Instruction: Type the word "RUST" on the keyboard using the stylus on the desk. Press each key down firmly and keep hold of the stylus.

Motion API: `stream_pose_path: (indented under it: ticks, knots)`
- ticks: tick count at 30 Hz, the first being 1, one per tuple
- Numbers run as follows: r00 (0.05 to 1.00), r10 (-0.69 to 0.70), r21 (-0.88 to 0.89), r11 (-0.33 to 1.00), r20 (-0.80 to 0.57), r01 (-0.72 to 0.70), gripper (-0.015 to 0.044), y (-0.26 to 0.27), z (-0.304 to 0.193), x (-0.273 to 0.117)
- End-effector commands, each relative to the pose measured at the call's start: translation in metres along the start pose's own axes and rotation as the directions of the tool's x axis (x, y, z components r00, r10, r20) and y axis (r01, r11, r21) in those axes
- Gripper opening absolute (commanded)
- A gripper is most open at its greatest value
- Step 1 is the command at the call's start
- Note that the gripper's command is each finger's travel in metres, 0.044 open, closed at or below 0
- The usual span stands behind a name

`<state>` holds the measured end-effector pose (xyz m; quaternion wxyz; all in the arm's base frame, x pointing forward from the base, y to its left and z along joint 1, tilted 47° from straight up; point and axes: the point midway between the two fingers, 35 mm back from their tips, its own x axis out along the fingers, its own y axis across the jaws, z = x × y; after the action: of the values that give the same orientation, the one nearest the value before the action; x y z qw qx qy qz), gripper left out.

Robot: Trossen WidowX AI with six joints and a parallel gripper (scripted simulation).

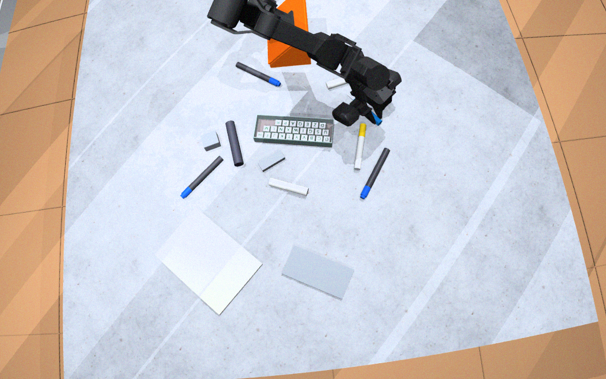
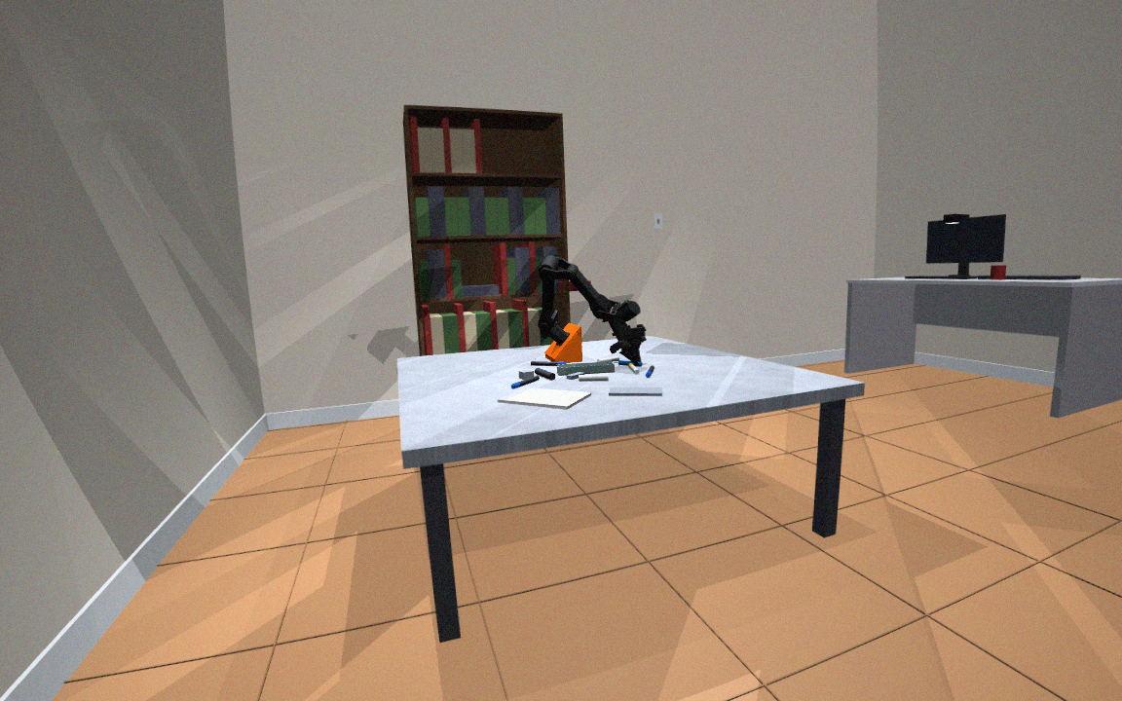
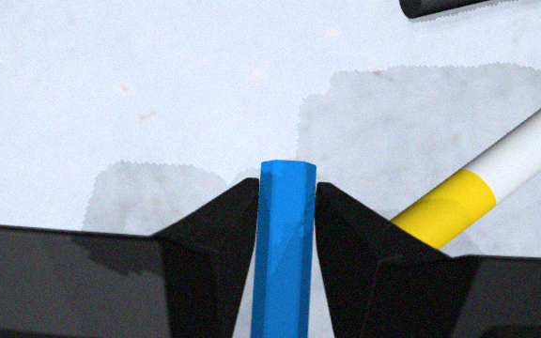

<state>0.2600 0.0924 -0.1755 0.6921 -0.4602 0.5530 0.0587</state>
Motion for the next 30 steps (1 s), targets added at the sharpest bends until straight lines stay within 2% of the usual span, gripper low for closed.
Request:
stream_pose_path:
  ticks: [1, 6, 15, 30]
  knots:
    - [1.0, -0.002, 0.0, 1.0, 0.0, 0.002, 0.0012, 0.0, 0.0, 0.0]
    - [1.0, -0.001, 0.001, 1.0, 0.001, 0.001, 0.0, 0.0, 0.004, -0.005]
    - [1.0, 0.002, 0.001, 1.0, 0.001, -0.002, 0.0, 0.001, 0.025, -0.043]
    - [1.0, 0.002, 0.001, 1.0, 0.001, -0.002, 0.0, 0.001, 0.026, -0.044]
